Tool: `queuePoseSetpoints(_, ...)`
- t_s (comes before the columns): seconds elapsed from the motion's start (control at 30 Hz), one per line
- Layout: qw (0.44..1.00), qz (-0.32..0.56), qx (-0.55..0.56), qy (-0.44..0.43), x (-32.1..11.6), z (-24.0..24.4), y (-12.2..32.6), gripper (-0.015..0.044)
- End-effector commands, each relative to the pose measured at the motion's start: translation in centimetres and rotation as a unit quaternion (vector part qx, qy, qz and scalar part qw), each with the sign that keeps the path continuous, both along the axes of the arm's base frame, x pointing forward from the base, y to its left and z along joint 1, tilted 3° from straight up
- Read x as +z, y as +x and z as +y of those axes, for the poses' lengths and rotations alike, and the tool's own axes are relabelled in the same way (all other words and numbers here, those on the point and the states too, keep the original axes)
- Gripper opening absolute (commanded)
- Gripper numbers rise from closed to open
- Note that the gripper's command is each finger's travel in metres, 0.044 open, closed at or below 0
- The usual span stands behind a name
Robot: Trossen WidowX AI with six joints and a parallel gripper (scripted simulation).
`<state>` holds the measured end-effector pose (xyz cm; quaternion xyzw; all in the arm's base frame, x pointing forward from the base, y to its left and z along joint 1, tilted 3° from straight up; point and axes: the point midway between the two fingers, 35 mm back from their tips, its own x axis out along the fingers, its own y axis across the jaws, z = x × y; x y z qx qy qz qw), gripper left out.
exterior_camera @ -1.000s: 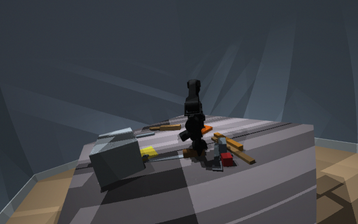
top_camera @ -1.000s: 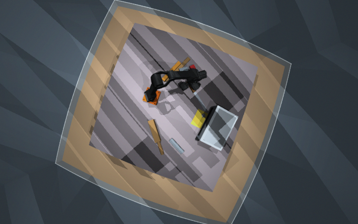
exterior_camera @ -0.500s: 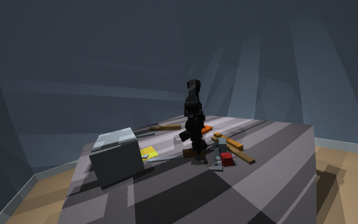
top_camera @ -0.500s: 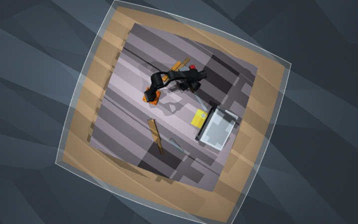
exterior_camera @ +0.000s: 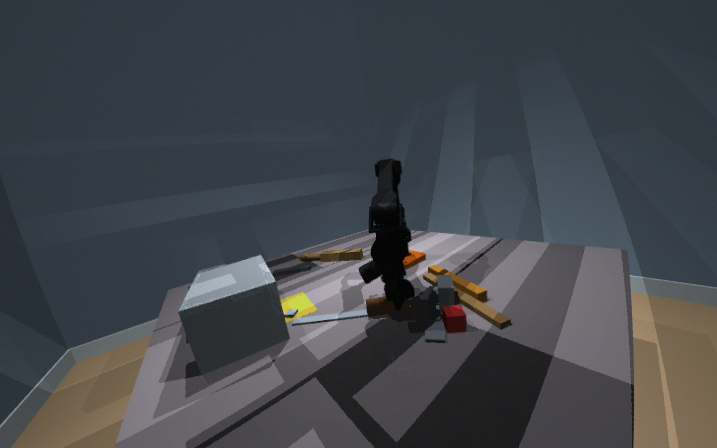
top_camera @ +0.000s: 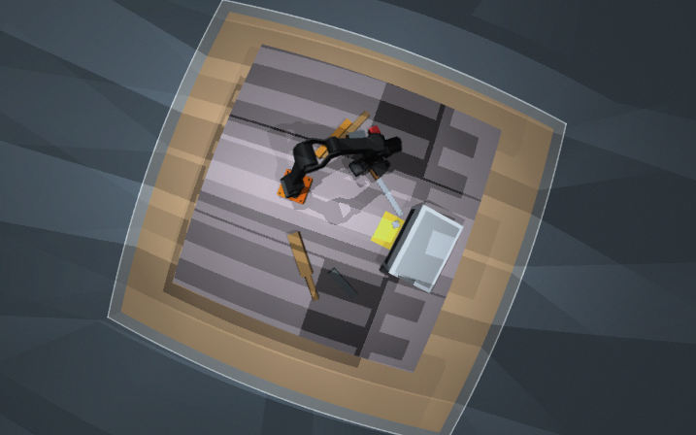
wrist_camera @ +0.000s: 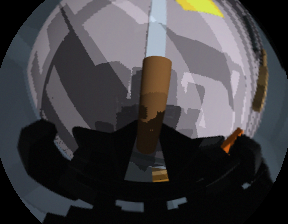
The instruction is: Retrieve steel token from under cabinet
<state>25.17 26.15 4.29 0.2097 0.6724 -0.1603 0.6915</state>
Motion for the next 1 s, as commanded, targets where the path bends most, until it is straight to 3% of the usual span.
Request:
queuePoseSetpoints(0.0,1.000,-0.001,0.008,0.000,0.0,0.0,0.0,0.0000)
queuePoseSetpoints(0.97,1.000,0.000,0.002,0.000,0.3,2.0,-3.3,0.0000)
